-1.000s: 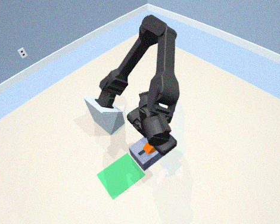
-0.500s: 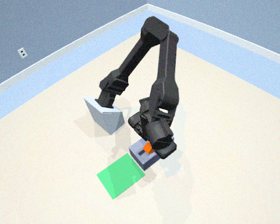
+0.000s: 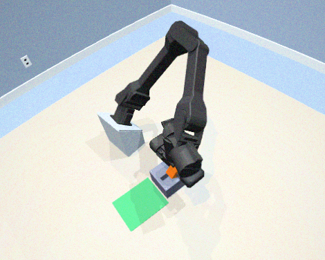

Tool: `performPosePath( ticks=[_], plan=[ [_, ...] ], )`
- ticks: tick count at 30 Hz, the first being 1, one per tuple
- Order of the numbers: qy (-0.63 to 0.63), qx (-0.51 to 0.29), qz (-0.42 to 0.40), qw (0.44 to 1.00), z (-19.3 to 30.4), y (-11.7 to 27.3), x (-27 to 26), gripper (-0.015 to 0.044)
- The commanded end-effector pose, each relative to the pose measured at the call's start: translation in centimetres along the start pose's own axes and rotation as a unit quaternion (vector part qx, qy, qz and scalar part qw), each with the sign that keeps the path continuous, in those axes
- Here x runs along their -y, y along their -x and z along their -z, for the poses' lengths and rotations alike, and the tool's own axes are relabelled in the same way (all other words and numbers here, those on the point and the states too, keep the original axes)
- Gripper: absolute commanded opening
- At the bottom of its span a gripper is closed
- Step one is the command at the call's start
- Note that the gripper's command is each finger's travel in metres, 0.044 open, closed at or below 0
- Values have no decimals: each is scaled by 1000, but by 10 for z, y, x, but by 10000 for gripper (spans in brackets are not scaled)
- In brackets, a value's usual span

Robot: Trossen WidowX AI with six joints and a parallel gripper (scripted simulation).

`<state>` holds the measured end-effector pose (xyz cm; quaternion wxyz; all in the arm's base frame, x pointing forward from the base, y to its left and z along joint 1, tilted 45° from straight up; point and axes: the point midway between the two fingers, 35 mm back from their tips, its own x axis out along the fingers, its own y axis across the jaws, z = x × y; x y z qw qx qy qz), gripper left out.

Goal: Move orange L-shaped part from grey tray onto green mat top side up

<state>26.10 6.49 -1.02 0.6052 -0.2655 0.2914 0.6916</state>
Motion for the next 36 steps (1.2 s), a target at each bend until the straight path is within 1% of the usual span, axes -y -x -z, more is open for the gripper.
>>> performPosePath(
  ticks=[1,4,15,19,26,36],
  plan=[
    [0,0,0,1000,0,0,0,254],
    [0,0,0,1000,0,0,0,175],
    [0,0,0,1000,0,0,0,102],
    [0,0,0,1000,0,0,0,0],
    [-1,0,0,1000,0,2,0,0],
    [-4,1,-2,1000,1,18,-1,0]
  ],
)
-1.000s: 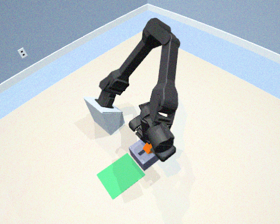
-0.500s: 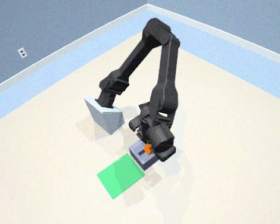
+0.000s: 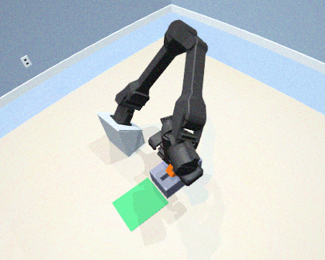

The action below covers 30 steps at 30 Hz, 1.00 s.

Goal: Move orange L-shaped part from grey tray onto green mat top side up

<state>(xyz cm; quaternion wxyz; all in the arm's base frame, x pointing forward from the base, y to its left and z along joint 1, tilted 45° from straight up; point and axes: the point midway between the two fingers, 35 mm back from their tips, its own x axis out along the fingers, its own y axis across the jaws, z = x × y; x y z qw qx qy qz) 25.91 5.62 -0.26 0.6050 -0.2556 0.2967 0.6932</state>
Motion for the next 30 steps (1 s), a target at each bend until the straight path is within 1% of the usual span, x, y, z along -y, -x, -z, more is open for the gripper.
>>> performPosePath(
  ticks=[1,30],
  plan=[
    [5,-2,3,1000,0,8,2,0],
    [3,-2,2,1000,0,54,1,0]
  ],
)
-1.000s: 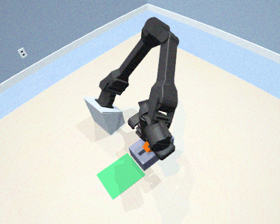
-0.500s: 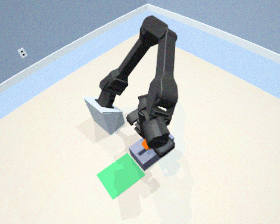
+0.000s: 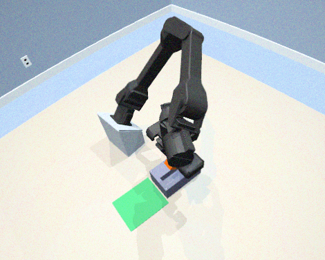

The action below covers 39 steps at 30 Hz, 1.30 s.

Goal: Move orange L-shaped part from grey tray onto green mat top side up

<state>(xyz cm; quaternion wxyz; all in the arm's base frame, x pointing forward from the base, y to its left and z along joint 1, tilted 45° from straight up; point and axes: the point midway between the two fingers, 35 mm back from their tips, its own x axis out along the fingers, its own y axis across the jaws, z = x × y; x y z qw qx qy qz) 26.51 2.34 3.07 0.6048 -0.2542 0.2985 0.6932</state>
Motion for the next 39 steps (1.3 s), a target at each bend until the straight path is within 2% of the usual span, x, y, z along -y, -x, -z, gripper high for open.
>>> performPosePath(
  ticks=[1,21,39],
  plan=[
    [5,-2,3,1000,-1,8,2,0],
    [5,-3,3,1000,1,28,1,0],
    [5,-4,4,1000,77,25,-5,0]
  ],
)
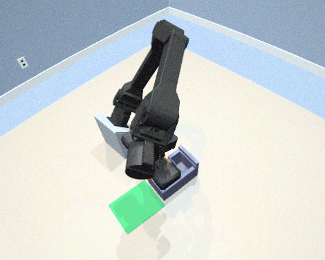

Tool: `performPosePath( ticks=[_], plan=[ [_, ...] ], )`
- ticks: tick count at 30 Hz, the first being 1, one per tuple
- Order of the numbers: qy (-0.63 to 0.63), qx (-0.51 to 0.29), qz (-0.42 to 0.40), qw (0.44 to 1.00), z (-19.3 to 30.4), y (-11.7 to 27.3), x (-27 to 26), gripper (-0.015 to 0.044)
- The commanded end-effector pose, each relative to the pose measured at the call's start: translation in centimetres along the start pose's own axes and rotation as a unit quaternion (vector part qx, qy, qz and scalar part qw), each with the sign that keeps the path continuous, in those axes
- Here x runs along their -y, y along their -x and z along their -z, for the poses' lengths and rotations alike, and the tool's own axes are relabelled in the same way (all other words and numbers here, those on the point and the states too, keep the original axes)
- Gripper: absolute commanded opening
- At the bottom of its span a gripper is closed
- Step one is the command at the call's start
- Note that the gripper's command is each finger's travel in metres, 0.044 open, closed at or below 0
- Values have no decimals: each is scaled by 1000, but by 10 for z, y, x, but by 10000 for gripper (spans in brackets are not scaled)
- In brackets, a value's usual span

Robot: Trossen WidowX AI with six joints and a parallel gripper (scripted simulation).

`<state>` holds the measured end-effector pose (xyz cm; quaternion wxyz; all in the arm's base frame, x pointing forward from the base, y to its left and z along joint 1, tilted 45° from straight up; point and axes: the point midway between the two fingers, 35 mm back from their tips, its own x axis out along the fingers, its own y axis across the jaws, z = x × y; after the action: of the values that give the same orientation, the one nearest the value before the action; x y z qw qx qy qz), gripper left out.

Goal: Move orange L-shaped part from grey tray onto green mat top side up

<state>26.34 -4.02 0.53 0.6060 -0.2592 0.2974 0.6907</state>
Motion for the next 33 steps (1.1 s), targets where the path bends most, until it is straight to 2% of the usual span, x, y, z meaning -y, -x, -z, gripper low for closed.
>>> performPosePath(
  ticks=[1,20,33],
  plan=[
    [2,-2,-1,1000,18,0,-1,0],
    [2,-4,0,1000,102,1,-8,0],
    [2,-4,0,1000,103,-10,-8,0]
  ],
)
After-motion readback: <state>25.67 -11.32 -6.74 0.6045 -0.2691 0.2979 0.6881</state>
